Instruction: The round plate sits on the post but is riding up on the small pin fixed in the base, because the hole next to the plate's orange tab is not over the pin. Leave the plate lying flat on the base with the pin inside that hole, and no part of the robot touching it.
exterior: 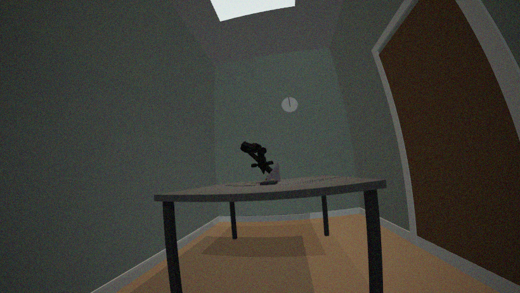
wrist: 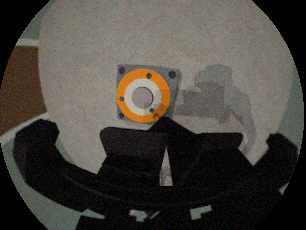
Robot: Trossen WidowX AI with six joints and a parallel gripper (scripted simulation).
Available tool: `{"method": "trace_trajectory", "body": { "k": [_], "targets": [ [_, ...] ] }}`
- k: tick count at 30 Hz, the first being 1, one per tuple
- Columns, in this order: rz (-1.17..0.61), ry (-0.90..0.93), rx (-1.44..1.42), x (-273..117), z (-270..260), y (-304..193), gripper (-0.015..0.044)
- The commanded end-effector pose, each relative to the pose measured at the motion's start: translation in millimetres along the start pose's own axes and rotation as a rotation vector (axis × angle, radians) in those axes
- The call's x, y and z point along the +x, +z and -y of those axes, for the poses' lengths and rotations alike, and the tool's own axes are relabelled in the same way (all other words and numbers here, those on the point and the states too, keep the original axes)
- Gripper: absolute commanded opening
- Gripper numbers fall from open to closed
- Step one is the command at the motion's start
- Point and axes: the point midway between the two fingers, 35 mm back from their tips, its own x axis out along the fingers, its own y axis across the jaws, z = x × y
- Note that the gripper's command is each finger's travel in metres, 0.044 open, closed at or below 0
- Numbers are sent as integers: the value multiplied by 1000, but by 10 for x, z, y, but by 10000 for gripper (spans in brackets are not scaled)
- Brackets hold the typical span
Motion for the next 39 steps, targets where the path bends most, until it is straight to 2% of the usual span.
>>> {"method": "trace_trajectory", "body": {
  "k": [1, 6, 15, 39],
  "targets": [
    [-23, -73, -40, 1, 7, -80, 0],
    [-23, -72, -40, 36, 8, -78, 0],
    [-23, -74, -40, 472, 40, -99, 0],
    [-24, -74, -40, 502, -95, -295, 0]
  ]
}}
